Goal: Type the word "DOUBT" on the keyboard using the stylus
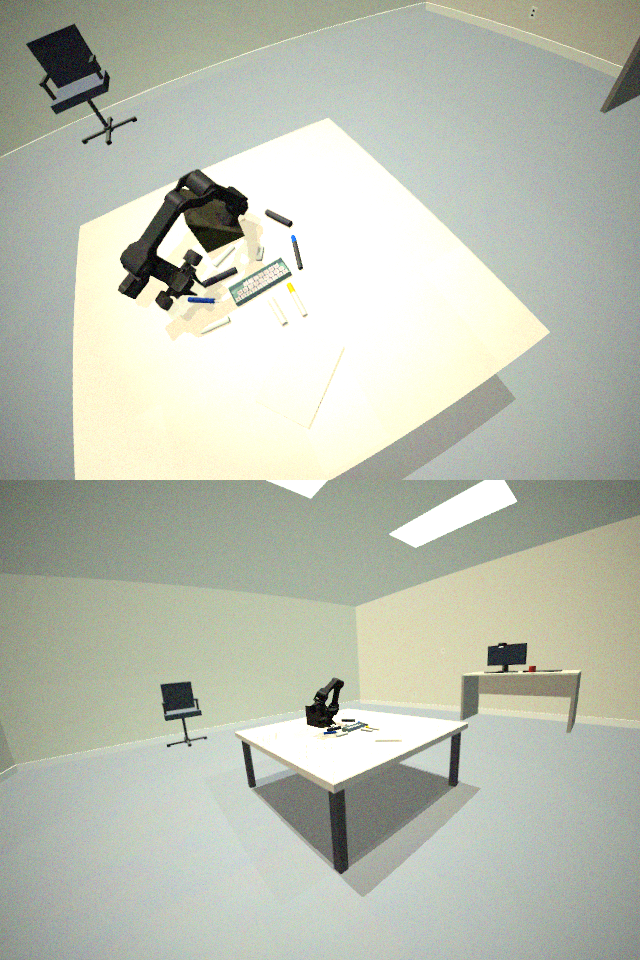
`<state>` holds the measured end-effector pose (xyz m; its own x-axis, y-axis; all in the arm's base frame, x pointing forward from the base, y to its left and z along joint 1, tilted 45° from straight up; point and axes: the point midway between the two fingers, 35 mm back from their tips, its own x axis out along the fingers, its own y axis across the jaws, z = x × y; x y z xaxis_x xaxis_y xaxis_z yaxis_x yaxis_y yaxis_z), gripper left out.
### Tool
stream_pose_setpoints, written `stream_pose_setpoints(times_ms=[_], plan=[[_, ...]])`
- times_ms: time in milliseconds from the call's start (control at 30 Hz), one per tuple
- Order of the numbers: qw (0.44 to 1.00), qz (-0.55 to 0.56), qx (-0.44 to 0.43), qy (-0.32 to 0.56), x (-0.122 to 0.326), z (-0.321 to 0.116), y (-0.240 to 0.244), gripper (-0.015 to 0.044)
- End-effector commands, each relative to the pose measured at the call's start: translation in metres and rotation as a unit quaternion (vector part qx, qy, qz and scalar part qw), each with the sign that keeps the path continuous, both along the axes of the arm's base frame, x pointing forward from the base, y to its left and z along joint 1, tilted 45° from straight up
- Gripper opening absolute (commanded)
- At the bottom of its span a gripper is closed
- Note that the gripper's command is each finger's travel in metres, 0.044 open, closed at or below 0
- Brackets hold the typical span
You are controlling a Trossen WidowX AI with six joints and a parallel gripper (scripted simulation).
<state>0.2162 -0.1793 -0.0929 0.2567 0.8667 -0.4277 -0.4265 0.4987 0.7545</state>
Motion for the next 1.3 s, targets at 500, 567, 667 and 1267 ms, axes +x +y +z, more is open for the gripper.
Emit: stream_pose_setpoints(times_ms=[500, 567, 667, 1267], plan=[[0.959, 0.043, -0.047, -0.277, 0.007, 0.005, -0.012, 0.0150], [0.959, 0.043, -0.047, -0.277, 0.007, 0.005, -0.012, 0.0150], [0.959, 0.043, -0.047, -0.277, 0.007, 0.003, -0.011, 0.0150], [0.959, 0.043, -0.047, -0.278, 0.009, -0.007, -0.001, 0.0150]])
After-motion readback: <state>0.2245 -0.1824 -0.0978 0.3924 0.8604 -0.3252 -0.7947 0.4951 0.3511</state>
